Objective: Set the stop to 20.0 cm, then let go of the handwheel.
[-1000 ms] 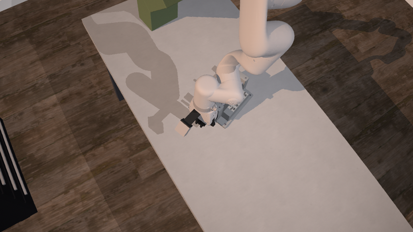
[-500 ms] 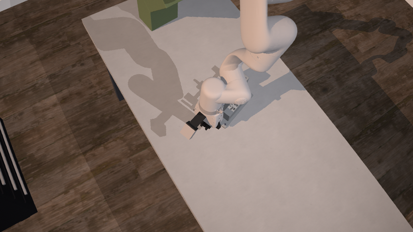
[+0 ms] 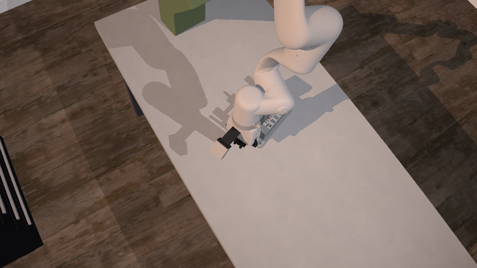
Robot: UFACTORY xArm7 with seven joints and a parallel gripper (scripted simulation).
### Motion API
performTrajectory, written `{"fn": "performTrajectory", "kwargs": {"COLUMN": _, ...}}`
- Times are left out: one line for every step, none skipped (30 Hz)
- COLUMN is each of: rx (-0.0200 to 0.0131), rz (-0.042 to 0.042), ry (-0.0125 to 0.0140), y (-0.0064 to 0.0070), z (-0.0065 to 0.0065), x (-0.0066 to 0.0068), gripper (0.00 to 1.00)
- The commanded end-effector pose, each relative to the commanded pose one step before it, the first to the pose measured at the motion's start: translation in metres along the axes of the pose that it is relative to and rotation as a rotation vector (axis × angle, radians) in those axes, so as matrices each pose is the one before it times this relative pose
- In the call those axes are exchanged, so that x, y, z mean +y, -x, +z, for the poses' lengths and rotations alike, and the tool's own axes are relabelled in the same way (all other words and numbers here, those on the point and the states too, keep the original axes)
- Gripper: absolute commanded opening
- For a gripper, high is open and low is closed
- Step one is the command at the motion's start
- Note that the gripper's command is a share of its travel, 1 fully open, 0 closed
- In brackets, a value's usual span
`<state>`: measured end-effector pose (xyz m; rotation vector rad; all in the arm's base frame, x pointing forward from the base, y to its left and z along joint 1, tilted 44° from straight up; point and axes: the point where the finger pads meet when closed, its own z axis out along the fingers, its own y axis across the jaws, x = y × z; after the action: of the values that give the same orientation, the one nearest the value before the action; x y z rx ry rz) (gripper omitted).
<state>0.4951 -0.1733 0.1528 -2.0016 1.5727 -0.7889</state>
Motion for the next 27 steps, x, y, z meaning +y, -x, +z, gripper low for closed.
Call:
{"fn": "performTrajectory", "kwargs": {"rx": 0.00081, "rz": 0.00176, "ry": 0.00228, "y": -0.00098, "z": -0.00968, "x": 0.00312, "gripper": 0.06}}
{"fn": "performTrajectory", "kwargs": {"rx": 0.00001, "rz": 0.00000, "ry": 0.00000, "y": 0.00000, "z": -0.00251, "x": 0.00146, "gripper": 0.06}}
{"fn": "performTrajectory", "kwargs": {"rx": 0.00000, "rz": 0.00000, "ry": 0.00000, "y": 0.00000, "z": -0.00249, "x": 0.00169, "gripper": 0.06}}
{"fn": "performTrajectory", "kwargs": {"rx": 0.00001, "rz": 0.00000, "ry": 0.00000, "y": -0.00001, "z": -0.00247, "x": 0.00215, "gripper": 0.06}}
{"fn": "performTrajectory", "kwargs": {"rx": -0.00002, "rz": 0.00000, "ry": -0.00001, "y": 0.00002, "z": -0.00245, "x": 0.00238, "gripper": 0.06}}
{"fn": "performTrajectory", "kwargs": {"rx": 0.00001, "rz": 0.00000, "ry": 0.00001, "y": -0.00001, "z": -0.00222, "x": 0.00305, "gripper": 0.06}}
{"fn": "performTrajectory", "kwargs": {"rx": -0.00001, "rz": 0.00000, "ry": 0.00000, "y": 0.00000, "z": -0.00186, "x": 0.00303, "gripper": 0.06}}
{"fn": "performTrajectory", "kwargs": {"rx": 0.00000, "rz": 0.00000, "ry": 0.00000, "y": 0.00000, "z": -0.00146, "x": 0.00300, "gripper": 0.06}}
{"fn": "performTrajectory", "kwargs": {"rx": -0.00001, "rz": 0.00000, "ry": 0.00001, "y": 0.00000, "z": -0.00088, "x": 0.00254, "gripper": 0.06}}
{"fn": "performTrajectory", "kwargs": {"rx": 0.00000, "rz": 0.00000, "ry": 0.00000, "y": 0.00000, "z": -0.00067, "x": 0.00235, "gripper": 0.06}}
{"fn": "performTrajectory", "kwargs": {"rx": -0.00001, "rz": 0.00000, "ry": 0.00000, "y": 0.00001, "z": -0.00049, "x": 0.00221, "gripper": 0.06}}
{"fn": "performTrajectory", "kwargs": {"rx": -0.00001, "rz": 0.00000, "ry": 0.00001, "y": 0.00000, "z": -0.00020, "x": 0.00198, "gripper": 0.06}}
{"fn": "performTrajectory", "kwargs": {"rx": 0.00001, "rz": 0.00000, "ry": -0.00001, "y": 0.00000, "z": -0.00020, "x": 0.00196, "gripper": 0.06}}
{"fn": "performTrajectory", "kwargs": {"rx": 0.00000, "rz": 0.00000, "ry": 0.00000, "y": 0.00000, "z": 0.00000, "x": 0.00000, "gripper": 0.06}}
{"fn": "performTrajectory", "kwargs": {"rx": 0.00000, "rz": 0.00000, "ry": 0.00000, "y": 0.00000, "z": 0.00000, "x": 0.00000, "gripper": 0.06}}
{"fn": "performTrajectory", "kwargs": {"rx": -0.00001, "rz": 0.00000, "ry": 0.00000, "y": 0.00000, "z": -0.00005, "x": 0.00185, "gripper": 0.06}}
{"fn": "performTrajectory", "kwargs": {"rx": -0.00002, "rz": 0.00000, "ry": 0.00002, "y": 0.00000, "z": 0.00013, "x": 0.00172, "gripper": 0.06}}
{"fn": "performTrajectory", "kwargs": {"rx": 0.00001, "rz": 0.00000, "ry": -0.00001, "y": 0.00000, "z": 0.00012, "x": 0.00171, "gripper": 0.06}}
{"fn": "performTrajectory", "kwargs": {"rx": 0.00003, "rz": 0.00000, "ry": -0.00002, "y": 0.00000, "z": 0.00014, "x": 0.00168, "gripper": 0.06}}
{"fn": "performTrajectory", "kwargs": {"rx": -0.00005, "rz": 0.00000, "ry": 0.00003, "y": 0.00000, "z": 0.00039, "x": 0.00153, "gripper": 0.06}}
{"fn": "performTrajectory", "kwargs": {"rx": -0.00001, "rz": 0.00000, "ry": 0.00001, "y": 0.00000, "z": 0.00038, "x": 0.00152, "gripper": 0.06}}
{"fn": "performTrajectory", "kwargs": {"rx": 0.00003, "rz": 0.00000, "ry": -0.00002, "y": 0.00000, "z": 0.00038, "x": 0.00151, "gripper": 0.06}}
{"fn": "performTrajectory", "kwargs": {"rx": 0.00000, "rz": 0.00000, "ry": 0.00000, "y": 0.00000, "z": 0.00048, "x": 0.00145, "gripper": 0.06}}
{"fn": "performTrajectory", "kwargs": {"rx": -0.00005, "rz": 0.00001, "ry": 0.00002, "y": 0.00001, "z": 0.00062, "x": 0.00138, "gripper": 0.06}}
{"fn": "performTrajectory", "kwargs": {"rx": 0.00000, "rz": 0.00000, "ry": 0.00000, "y": 0.00000, "z": 0.00061, "x": 0.00137, "gripper": 0.06}}
{"fn": "performTrajectory", "kwargs": {"rx": 0.00005, "rz": -0.00001, "ry": -0.00002, "y": -0.00001, "z": 0.00060, "x": 0.00135, "gripper": 0.06}}
{"fn": "performTrajectory", "kwargs": {"rx": -0.00001, "rz": 0.00000, "ry": 0.00001, "y": 0.00000, "z": 0.00074, "x": 0.00130, "gripper": 0.06}}
